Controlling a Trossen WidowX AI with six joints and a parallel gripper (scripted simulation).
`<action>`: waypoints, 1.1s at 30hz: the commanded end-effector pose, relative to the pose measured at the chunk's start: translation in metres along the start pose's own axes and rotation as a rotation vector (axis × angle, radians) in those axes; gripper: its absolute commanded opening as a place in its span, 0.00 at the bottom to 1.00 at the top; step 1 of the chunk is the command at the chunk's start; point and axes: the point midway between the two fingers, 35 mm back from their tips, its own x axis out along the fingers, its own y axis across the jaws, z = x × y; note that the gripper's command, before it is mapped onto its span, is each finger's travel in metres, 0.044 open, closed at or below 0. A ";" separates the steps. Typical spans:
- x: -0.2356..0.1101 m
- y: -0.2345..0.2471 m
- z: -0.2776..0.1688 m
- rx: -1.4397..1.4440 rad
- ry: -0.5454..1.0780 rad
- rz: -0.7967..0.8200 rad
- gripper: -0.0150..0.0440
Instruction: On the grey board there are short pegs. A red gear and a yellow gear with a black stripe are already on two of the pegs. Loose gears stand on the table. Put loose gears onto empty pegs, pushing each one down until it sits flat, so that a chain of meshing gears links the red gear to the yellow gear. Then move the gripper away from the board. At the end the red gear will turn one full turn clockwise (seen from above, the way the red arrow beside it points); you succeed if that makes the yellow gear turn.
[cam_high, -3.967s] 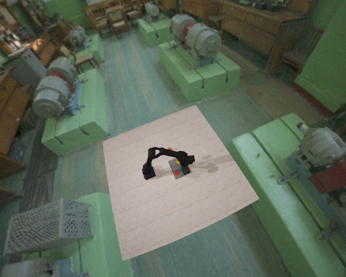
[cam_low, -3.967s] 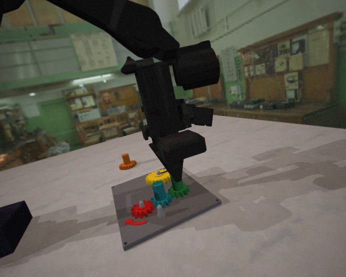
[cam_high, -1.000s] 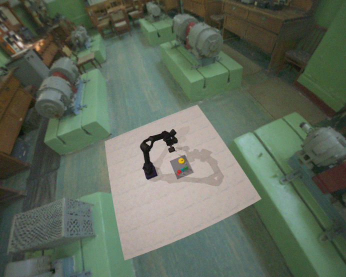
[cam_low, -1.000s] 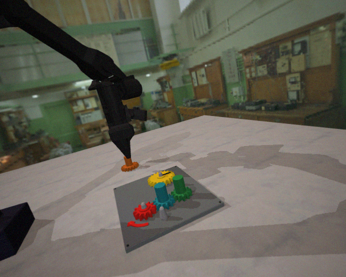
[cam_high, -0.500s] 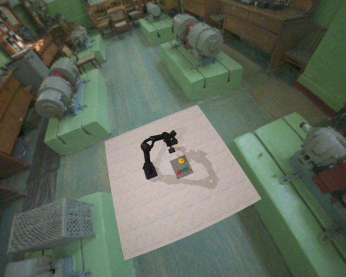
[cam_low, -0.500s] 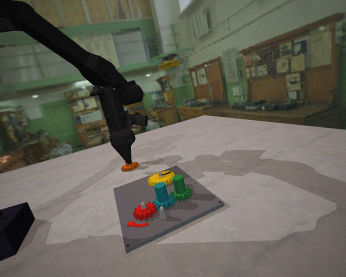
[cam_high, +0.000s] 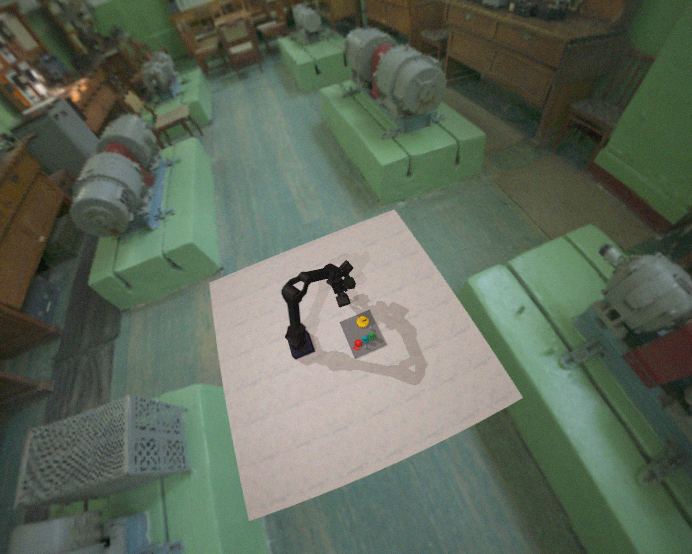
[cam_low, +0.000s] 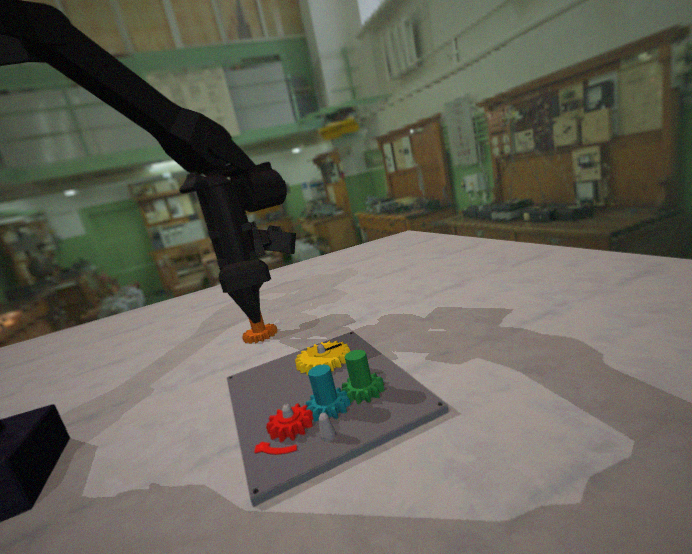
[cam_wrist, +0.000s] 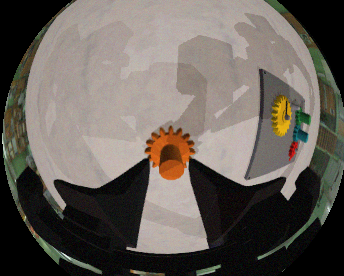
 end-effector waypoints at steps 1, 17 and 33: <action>0.001 -0.001 0.000 0.004 0.000 -0.006 0.38; -0.015 0.001 0.019 0.022 -0.078 0.032 0.25; -0.049 0.004 0.020 0.017 -0.058 0.022 0.25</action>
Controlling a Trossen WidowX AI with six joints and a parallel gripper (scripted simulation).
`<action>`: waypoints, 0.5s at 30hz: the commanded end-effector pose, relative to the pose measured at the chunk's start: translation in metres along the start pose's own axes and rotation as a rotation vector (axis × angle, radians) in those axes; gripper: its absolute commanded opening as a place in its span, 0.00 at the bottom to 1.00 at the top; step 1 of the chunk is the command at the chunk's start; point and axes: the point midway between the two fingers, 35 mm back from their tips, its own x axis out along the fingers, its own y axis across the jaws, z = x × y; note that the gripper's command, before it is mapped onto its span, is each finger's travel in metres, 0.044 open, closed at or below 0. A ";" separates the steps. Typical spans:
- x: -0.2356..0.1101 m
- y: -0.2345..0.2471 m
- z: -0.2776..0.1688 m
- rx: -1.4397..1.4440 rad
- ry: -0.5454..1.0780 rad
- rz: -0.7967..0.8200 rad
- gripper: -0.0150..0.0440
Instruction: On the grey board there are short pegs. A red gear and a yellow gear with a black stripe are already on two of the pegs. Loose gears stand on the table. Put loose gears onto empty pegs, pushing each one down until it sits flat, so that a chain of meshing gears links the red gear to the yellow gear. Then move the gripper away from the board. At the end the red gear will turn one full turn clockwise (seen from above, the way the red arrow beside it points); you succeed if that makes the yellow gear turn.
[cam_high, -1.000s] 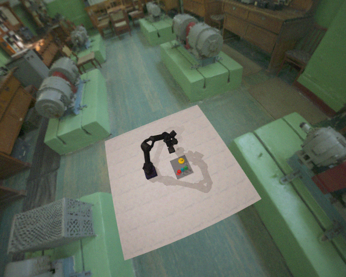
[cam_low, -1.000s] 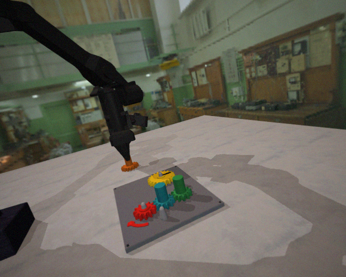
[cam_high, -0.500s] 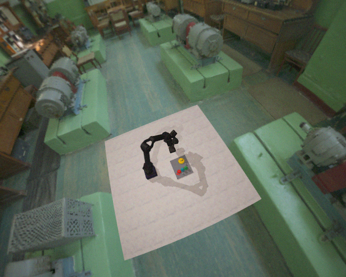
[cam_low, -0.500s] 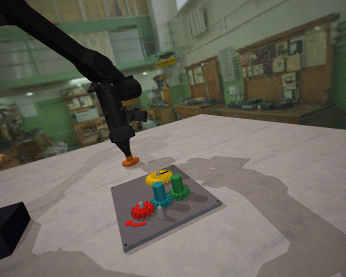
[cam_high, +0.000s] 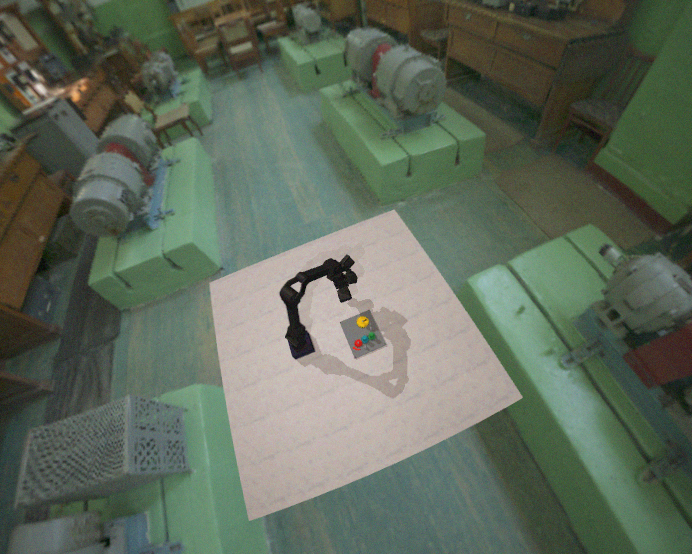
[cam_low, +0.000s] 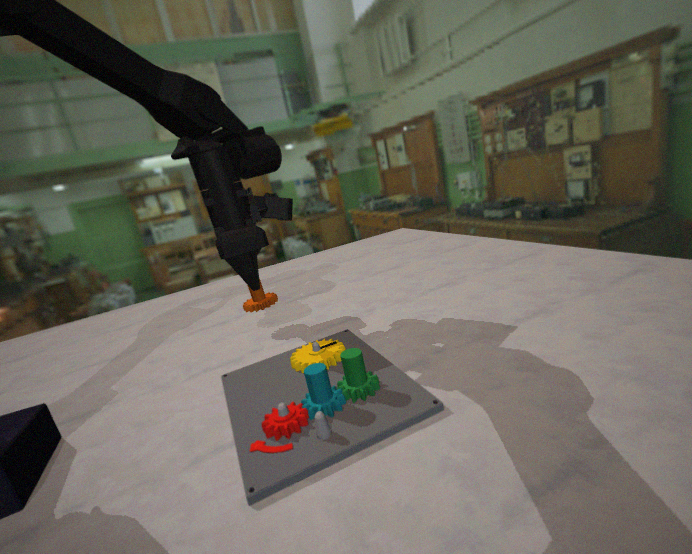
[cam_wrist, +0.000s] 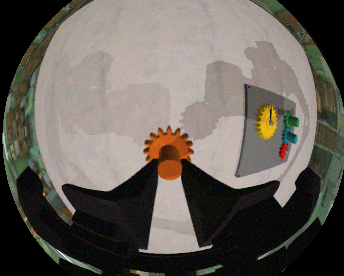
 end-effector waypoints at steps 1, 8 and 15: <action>-0.010 0.001 0.002 -0.003 -0.003 -0.002 0.25; -0.026 0.002 0.002 -0.006 0.006 -0.006 0.25; -0.041 0.003 0.001 -0.008 0.015 -0.011 0.25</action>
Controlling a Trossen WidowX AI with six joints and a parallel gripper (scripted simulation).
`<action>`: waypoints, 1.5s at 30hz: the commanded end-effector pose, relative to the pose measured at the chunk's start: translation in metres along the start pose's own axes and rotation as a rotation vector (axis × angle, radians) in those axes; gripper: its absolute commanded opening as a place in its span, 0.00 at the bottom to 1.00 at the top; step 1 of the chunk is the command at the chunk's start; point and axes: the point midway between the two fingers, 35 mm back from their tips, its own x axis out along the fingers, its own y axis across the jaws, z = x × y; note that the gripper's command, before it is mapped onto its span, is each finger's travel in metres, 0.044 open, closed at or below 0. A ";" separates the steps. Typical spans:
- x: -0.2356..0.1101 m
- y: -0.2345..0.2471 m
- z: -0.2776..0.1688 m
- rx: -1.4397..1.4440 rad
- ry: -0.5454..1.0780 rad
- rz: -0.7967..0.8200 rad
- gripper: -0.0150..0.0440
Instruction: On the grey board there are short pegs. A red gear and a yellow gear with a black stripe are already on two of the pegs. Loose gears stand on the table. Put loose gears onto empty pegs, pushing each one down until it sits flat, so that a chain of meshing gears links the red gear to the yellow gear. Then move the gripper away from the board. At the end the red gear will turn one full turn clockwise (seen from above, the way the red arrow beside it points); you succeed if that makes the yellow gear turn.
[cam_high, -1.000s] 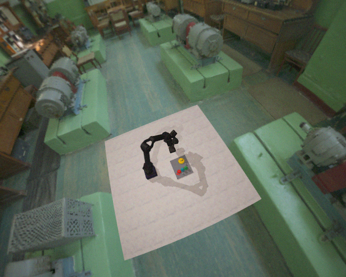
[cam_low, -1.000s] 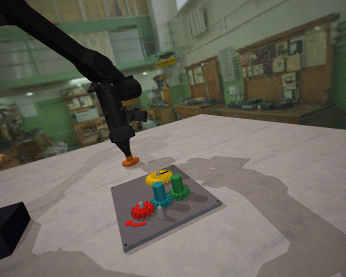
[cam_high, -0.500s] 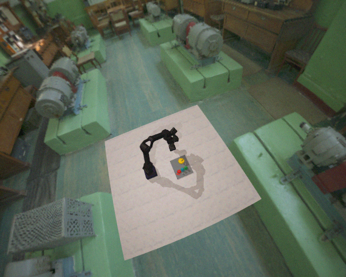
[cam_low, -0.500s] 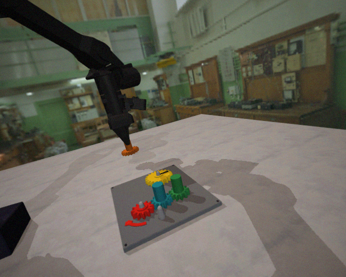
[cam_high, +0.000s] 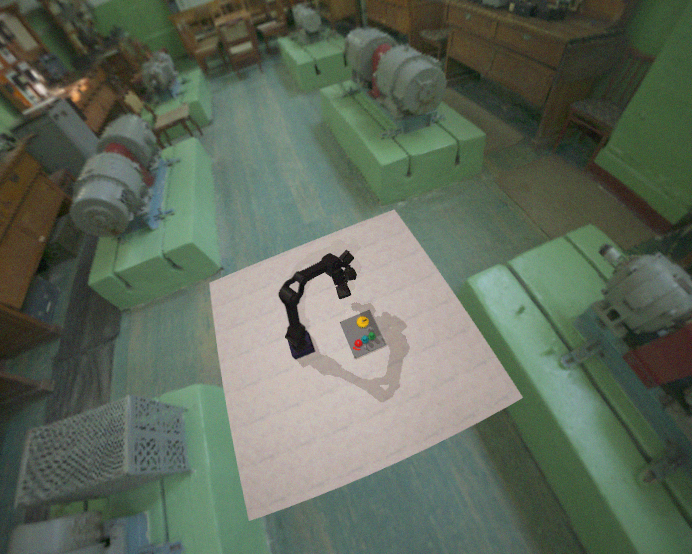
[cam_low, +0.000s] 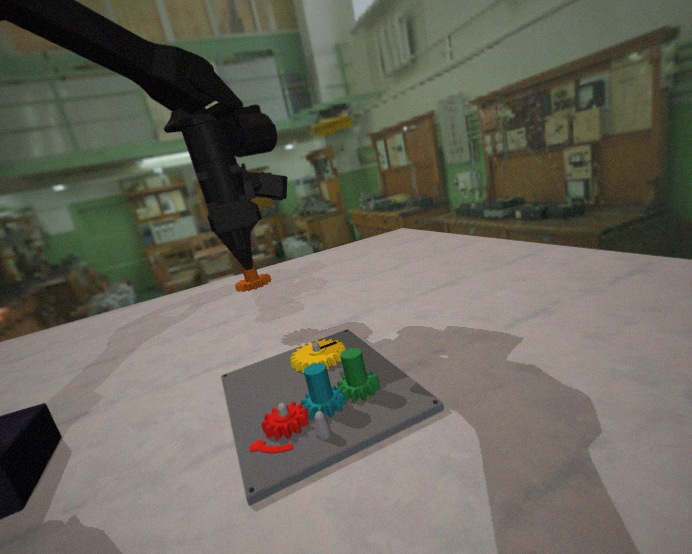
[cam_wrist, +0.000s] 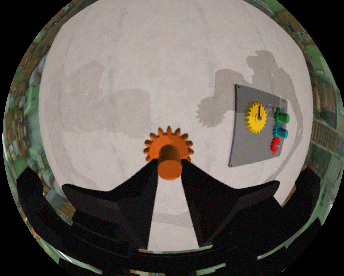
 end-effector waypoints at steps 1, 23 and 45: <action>-0.011 0.001 0.000 -0.006 -0.002 -0.001 0.25; -0.060 -0.002 -0.008 -0.013 0.028 -0.015 0.25; -0.057 -0.031 0.011 -0.015 0.033 -0.025 0.25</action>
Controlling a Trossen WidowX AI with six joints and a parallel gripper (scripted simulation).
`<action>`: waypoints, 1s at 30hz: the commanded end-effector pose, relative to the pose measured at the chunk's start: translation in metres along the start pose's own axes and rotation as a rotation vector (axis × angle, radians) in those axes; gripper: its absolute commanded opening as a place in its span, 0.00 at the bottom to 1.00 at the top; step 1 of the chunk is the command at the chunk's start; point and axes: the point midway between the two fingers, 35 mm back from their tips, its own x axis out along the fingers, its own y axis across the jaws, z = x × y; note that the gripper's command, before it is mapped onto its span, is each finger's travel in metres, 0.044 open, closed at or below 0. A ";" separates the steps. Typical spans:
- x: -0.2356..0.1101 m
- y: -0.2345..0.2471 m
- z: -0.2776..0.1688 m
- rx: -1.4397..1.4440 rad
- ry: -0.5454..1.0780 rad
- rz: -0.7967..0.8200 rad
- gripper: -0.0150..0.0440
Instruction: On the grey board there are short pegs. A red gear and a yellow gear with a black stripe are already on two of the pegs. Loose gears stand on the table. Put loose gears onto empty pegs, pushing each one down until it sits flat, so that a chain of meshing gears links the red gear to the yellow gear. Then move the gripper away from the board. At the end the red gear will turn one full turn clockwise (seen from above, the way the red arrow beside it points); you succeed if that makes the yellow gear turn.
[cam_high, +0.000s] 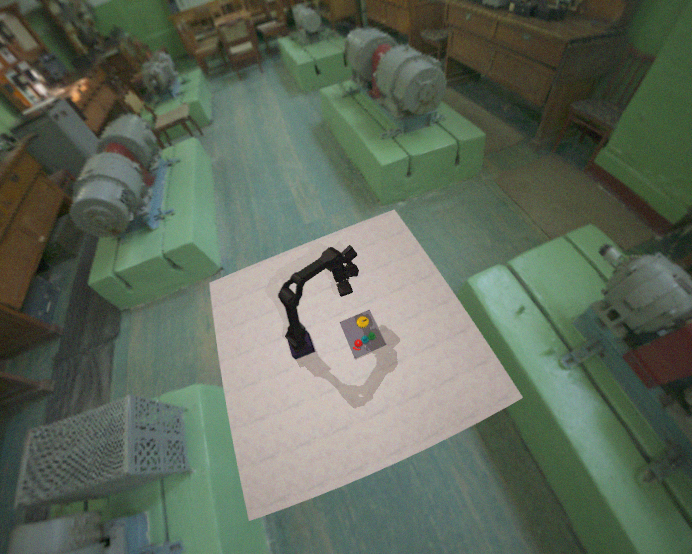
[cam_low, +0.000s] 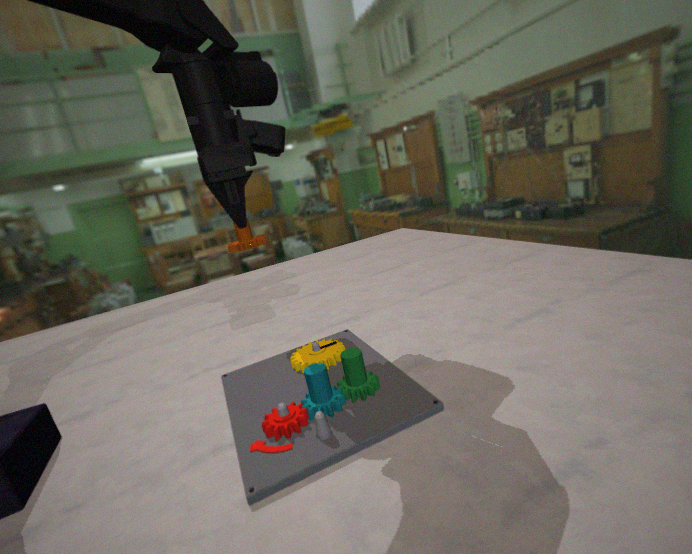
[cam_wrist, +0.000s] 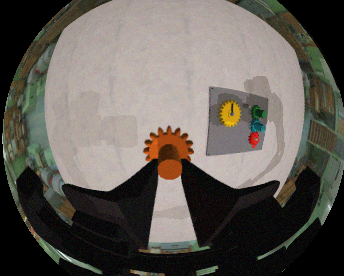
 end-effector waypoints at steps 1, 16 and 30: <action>0.007 -0.008 0.004 -0.001 0.013 -0.004 0.25; 0.021 -0.041 0.020 0.022 0.023 -0.013 0.25; 0.034 -0.074 0.036 0.025 0.017 -0.018 0.25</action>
